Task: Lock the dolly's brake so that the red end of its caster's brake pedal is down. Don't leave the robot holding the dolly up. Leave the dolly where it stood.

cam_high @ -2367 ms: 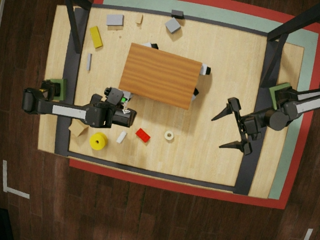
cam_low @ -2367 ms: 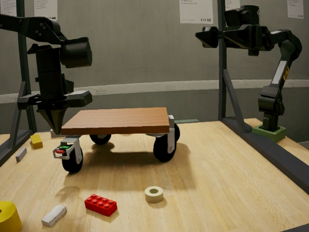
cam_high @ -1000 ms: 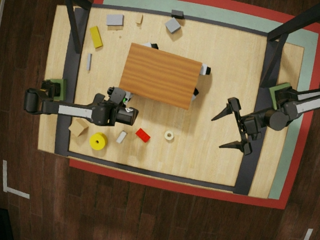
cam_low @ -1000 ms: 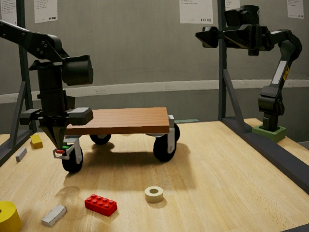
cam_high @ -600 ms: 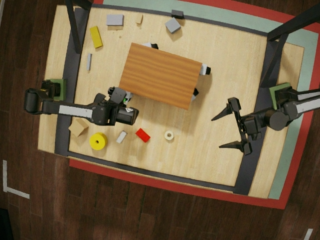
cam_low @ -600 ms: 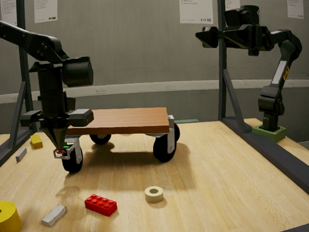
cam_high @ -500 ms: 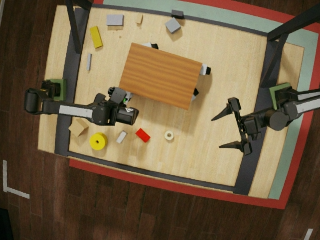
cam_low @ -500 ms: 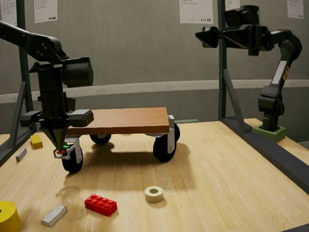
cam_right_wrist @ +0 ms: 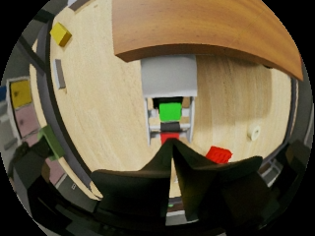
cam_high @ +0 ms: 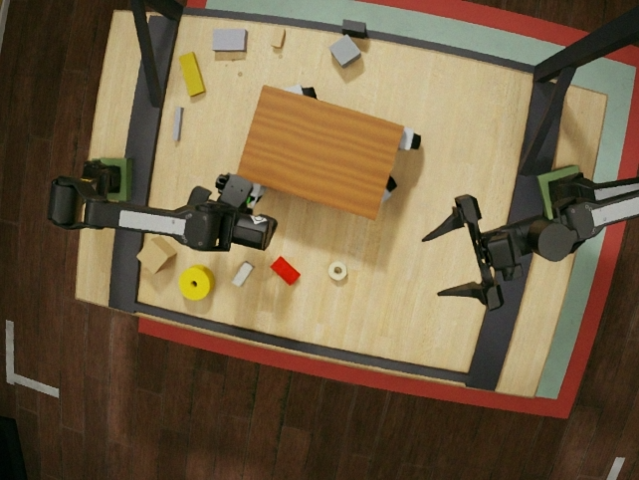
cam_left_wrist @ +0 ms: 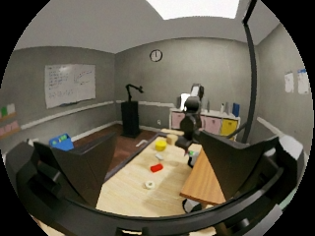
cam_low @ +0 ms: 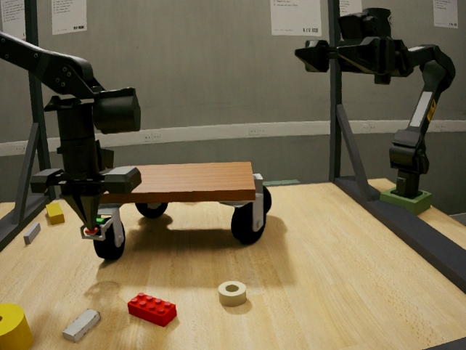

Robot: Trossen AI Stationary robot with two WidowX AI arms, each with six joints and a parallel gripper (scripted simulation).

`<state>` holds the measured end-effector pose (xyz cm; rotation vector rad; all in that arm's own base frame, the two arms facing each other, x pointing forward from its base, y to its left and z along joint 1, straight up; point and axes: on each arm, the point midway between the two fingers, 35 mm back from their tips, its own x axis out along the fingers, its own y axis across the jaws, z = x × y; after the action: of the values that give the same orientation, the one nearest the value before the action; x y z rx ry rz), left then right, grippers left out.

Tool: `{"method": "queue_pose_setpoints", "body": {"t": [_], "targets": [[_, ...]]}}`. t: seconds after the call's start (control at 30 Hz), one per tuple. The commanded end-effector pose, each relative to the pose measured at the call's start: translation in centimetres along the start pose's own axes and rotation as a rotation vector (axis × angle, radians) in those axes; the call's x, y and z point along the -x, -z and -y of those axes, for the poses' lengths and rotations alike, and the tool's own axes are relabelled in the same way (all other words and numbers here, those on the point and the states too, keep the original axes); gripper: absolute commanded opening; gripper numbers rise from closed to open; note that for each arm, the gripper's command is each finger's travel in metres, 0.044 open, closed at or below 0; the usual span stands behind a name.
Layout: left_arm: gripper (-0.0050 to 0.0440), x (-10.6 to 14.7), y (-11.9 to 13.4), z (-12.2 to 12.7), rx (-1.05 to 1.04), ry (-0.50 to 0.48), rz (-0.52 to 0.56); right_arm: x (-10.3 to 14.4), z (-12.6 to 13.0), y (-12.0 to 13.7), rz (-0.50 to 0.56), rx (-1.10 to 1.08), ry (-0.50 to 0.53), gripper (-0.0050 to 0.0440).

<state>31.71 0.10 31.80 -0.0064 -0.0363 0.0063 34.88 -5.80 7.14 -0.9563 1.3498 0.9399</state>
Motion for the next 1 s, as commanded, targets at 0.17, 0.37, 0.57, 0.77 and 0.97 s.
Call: {"method": "queue_pose_setpoints", "body": {"t": [0.17, 0.37, 0.57, 0.77, 0.97], "targets": [[0.044, 0.12, -0.5, 0.1, -0.006, 0.006, 0.014, -0.43, -0.14, 0.02, 0.003, 0.001, -0.008, -0.005], [0.044, 0.12, -0.5, 0.1, -0.006, 0.006, 0.014, -0.5, -0.14, 0.02, 0.003, 0.001, -0.008, -0.005], [0.044, 0.12, -0.5, 0.1, -0.006, 0.006, 0.014, -0.6, -0.14, 0.02, 0.003, 0.001, -0.008, -0.005], [0.044, 0.12, -0.5, 0.1, -0.006, 0.006, 0.014, -0.7, -0.15, 0.02, 0.003, 0.001, -0.008, -0.005], [0.044, 0.12, -0.5, 0.1, -0.006, 0.006, 0.014, -0.77, -0.15, 0.02, 0.003, 0.001, -0.008, -0.005]]}}
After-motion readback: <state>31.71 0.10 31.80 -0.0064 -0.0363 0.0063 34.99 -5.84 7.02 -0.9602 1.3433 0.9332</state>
